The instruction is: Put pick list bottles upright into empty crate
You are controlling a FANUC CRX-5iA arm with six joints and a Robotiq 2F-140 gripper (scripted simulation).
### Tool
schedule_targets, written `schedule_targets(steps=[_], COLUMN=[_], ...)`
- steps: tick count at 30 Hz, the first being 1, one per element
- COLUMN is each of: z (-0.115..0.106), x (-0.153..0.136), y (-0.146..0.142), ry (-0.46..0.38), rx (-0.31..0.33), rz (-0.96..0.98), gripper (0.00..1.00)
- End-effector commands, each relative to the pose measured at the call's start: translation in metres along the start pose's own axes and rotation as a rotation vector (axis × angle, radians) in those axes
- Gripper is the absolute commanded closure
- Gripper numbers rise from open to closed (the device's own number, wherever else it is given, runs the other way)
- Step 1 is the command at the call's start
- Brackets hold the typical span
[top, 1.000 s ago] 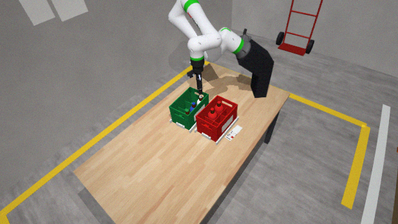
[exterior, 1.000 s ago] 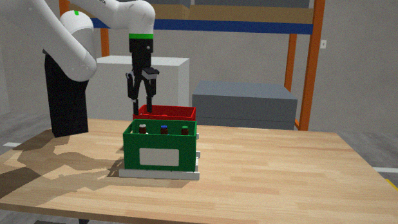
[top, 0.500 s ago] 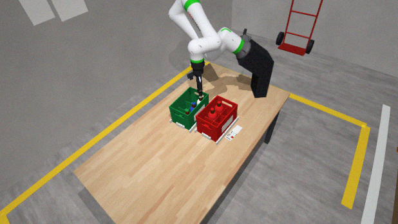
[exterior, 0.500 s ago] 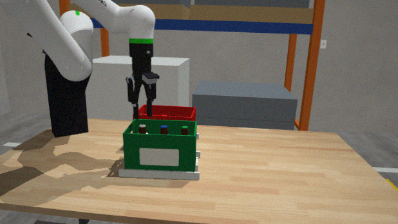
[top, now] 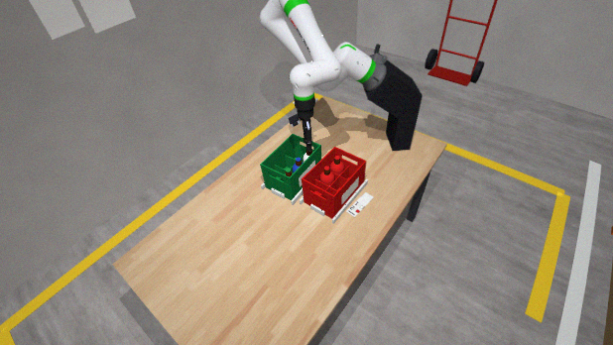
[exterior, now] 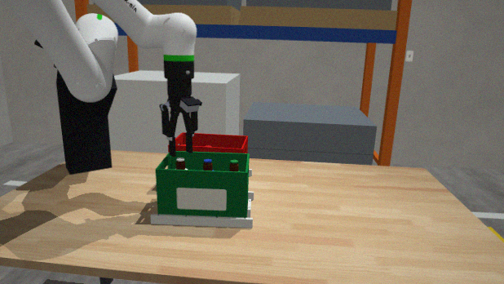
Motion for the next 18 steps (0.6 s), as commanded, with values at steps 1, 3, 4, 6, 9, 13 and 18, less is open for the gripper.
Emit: schedule_targets(steps=[1, 3, 4, 6, 9, 13, 18], z=[0.003, 0.005, 0.007, 0.009, 0.013, 0.019, 0.023], x=[0.000, 0.000, 0.000, 0.000, 0.000, 0.000, 0.000], y=[0.000, 0.000, 0.000, 0.000, 0.000, 0.000, 0.000], ry=[0.001, 0.001, 0.001, 0.001, 0.001, 0.001, 0.001], rx=[0.001, 0.001, 0.001, 0.001, 0.001, 0.001, 0.001], rz=[0.000, 0.000, 0.000, 0.000, 0.000, 0.000, 0.000], gripper=[0.56, 0.56, 0.56, 0.56, 0.56, 0.56, 0.56])
Point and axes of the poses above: the point where the finger pads meet when closed, its own z axis out along the fingers, its own y axis across the jaws, x = y × z, the point moved 6 cm from there along -z, back along the fingers, and after that the axes turned 2 degrees about -z, right-handed, at the moved point
